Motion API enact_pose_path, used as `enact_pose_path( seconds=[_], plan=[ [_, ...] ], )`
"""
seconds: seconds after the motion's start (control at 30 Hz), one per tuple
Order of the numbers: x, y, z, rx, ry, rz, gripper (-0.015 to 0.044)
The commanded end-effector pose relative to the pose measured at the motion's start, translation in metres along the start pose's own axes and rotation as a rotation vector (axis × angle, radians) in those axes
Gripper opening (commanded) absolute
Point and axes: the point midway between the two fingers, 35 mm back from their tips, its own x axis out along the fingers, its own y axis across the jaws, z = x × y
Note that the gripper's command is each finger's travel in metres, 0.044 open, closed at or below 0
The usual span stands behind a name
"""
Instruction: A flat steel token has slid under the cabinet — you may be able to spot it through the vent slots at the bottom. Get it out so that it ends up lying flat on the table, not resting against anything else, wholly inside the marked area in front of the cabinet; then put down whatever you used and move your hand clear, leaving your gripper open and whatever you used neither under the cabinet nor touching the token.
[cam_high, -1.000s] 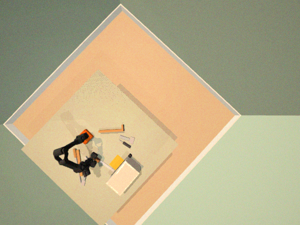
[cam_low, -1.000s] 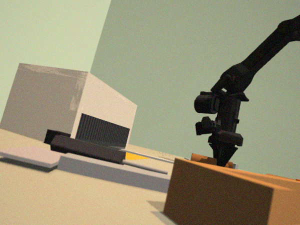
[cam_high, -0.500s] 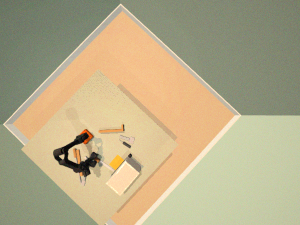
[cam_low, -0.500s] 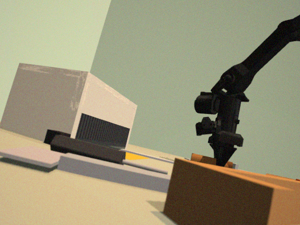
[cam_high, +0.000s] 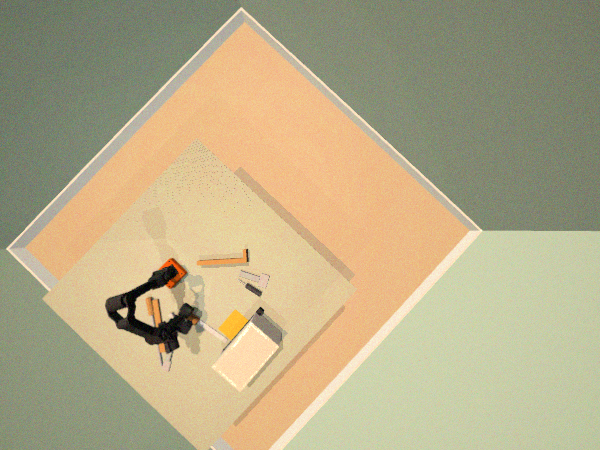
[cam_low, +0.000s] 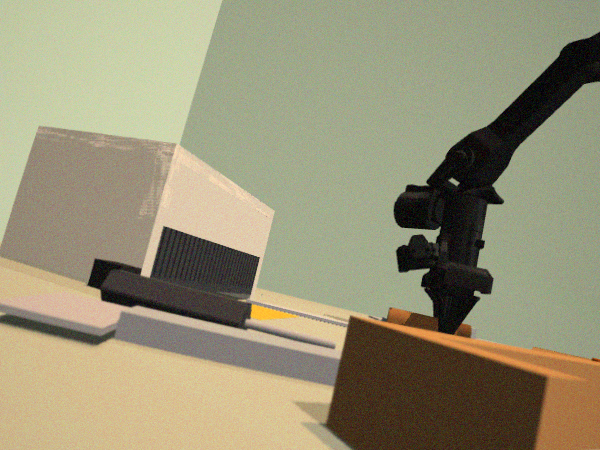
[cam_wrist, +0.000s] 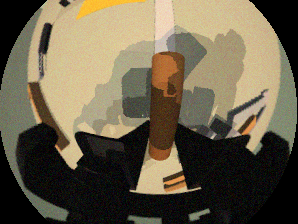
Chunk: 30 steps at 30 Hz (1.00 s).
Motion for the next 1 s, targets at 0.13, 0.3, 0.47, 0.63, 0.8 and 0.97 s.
enact_pose_path(
  seconds=[0.13,0.3,0.47,0.63,0.8,0.97],
  plan=[
    [-0.001,0.0,-0.003,-0.008,0.003,-0.001,0.0],
    [-0.001,0.0,0.005,-0.017,0.003,-0.001,0.0],
    [-0.001,0.0,0.012,-0.024,0.003,0.0,0.0],
    [-0.001,0.001,0.019,-0.028,0.002,0.0,0.0],
    [-0.001,0.001,0.027,-0.031,0.002,0.0,0.0],
    [-0.001,0.001,0.034,-0.033,0.001,0.0,0.0]
  ],
)
